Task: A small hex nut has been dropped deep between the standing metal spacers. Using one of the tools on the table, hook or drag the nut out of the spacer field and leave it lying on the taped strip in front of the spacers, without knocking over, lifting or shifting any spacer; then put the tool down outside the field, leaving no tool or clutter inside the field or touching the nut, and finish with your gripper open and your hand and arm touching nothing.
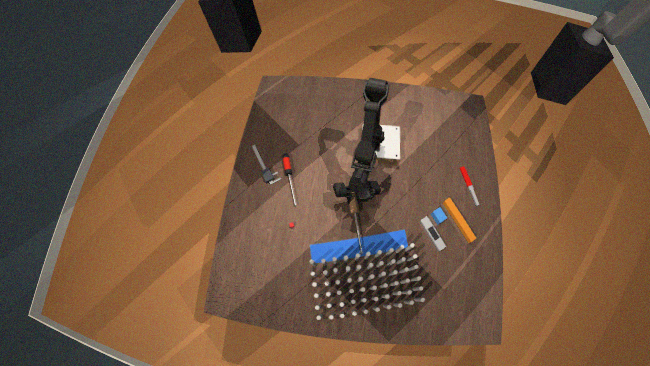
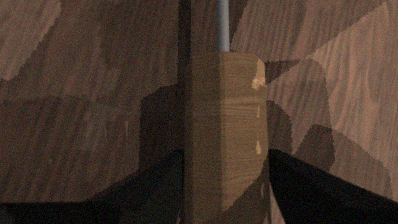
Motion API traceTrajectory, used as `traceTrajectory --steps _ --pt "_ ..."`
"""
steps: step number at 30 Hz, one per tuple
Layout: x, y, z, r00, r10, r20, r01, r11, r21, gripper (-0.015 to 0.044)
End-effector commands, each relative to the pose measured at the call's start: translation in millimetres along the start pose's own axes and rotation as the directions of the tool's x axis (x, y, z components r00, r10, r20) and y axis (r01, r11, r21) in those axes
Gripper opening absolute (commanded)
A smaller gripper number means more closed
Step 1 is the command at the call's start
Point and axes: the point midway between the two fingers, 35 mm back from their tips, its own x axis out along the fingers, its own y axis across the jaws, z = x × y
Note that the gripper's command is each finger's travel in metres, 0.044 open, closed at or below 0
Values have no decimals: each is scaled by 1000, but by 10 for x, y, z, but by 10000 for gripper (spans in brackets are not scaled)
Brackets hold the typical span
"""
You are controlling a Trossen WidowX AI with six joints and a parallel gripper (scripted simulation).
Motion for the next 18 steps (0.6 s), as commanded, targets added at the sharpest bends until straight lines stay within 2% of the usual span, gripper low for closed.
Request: traceTrajectory --steps 1,18 --pt "-46 -45 81 1000 -8 19 8 1000 0 0" --pt "-135 -88 132 1000 -9 19 9 1000 3 0"
